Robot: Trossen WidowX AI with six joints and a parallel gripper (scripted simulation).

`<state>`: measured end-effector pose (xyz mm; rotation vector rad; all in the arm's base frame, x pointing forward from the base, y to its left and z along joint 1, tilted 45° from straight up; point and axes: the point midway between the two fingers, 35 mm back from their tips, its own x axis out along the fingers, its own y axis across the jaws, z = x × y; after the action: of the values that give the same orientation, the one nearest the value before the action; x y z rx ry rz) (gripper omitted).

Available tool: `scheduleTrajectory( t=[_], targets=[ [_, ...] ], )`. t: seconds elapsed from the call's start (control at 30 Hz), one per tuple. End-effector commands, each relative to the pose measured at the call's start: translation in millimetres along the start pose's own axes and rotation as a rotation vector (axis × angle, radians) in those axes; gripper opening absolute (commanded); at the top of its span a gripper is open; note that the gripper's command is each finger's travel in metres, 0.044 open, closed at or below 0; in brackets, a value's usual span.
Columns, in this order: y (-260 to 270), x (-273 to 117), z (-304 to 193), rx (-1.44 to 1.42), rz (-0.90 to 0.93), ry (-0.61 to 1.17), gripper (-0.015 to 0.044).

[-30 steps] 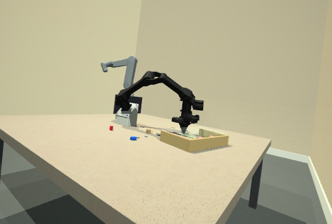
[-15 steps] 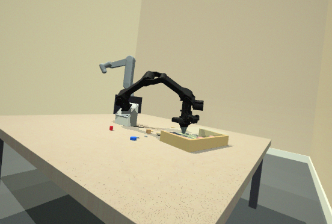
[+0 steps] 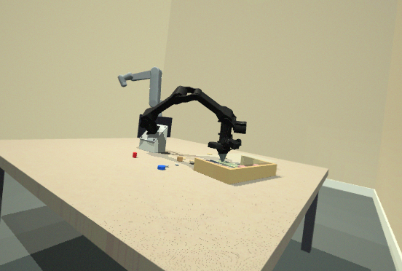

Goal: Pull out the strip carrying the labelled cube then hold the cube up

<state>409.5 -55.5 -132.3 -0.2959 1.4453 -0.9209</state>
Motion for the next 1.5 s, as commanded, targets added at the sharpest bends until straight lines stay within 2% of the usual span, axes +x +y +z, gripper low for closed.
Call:
scheduleTrajectory(
  t=[0.0, 0.8, 1.47],
  targets=[
    [-1.1, 3.4, 0.1, -0.001, -0.004, 0.002, 0.0],
    [-0.6, 5.7, 0.4, -0.001, -0.004, 0.002, 0.0],
    [1.9, 6.3, -30.3, -0.002, -0.004, 0.003, 0.0]
  ],
)
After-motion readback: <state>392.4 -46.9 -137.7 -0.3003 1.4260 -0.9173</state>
